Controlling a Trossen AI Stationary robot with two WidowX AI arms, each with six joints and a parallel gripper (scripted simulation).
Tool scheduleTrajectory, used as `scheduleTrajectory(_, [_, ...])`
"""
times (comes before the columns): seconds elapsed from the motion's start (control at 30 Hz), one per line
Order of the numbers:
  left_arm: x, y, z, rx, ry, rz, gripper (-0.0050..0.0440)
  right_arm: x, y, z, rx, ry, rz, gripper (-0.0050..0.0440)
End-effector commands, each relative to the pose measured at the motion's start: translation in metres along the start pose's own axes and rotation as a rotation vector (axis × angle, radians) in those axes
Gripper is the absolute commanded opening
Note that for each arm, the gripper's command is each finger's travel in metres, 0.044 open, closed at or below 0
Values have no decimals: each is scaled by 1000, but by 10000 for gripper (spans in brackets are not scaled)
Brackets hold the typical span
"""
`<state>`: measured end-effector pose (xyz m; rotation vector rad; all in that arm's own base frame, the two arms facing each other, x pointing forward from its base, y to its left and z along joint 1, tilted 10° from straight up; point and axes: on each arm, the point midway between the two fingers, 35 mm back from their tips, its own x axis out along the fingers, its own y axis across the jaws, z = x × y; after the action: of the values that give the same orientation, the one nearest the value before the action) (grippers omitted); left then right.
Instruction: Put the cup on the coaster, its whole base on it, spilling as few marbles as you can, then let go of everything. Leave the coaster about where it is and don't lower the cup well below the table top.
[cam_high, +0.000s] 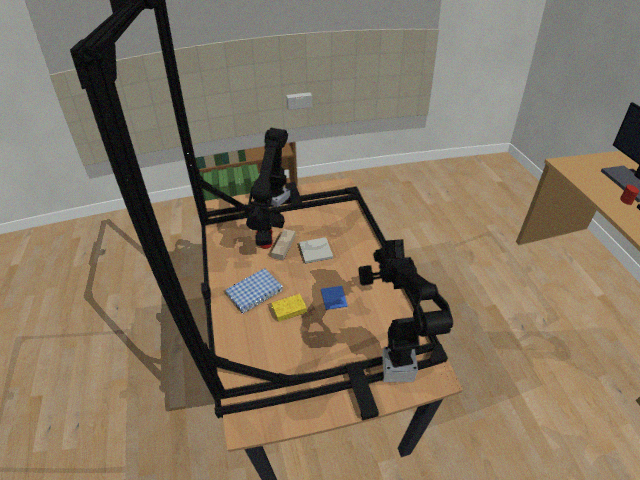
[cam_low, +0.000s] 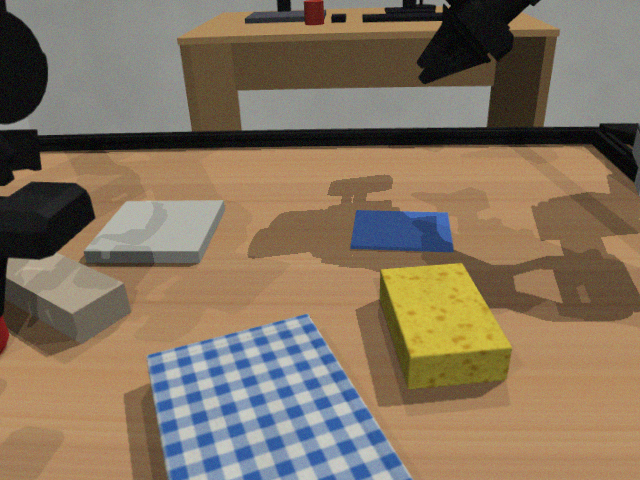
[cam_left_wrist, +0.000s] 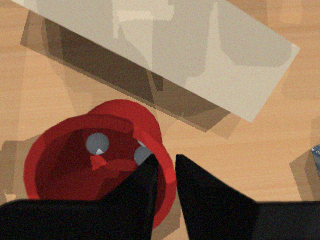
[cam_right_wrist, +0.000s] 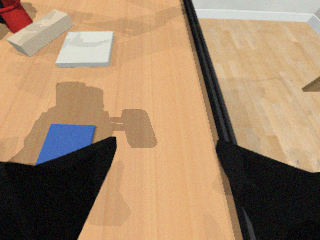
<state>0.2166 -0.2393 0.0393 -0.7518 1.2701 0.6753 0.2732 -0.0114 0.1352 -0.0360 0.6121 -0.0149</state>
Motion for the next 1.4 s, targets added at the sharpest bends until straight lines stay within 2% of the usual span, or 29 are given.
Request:
scheduleTrajectory(0.0, [0, 0, 0, 0, 0, -1, 31, 0, 0, 0, 0, 0, 0, 400])
scheduleTrajectory(0.17, [0, 0, 0, 0, 0, -1, 0, 0, 0, 0, 0, 0, 0, 400])
scheduleTrajectory(0.37, [-4, -1, 0, 0, 0, 0, 0, 0, 0, 0, 0, 0, 0, 400])
scheduleTrajectory(0.47, [-20, -1, 0, 1, -1, 1, 0, 0, 0, 0, 0, 0, 0, 400])
scheduleTrajectory(0.7, [-73, 5, 0, 3, -2, 3, 0, 0, 0, 0, 0, 0, 0, 400])
scheduleTrajectory(0.73, [-72, 6, 0, 4, -2, 3, 0, 0, 0, 0, 0, 0, 0, 400])
scheduleTrajectory(0.77, [-53, 7, 0, 7, -4, 21, 0, 0, 0, 0, 0, 0, 0, 400])
scheduleTrajectory(1.37, [-53, 6, 1, 7, -4, 21, 0, 0, 0, 0, 0, 0, 0, 400])
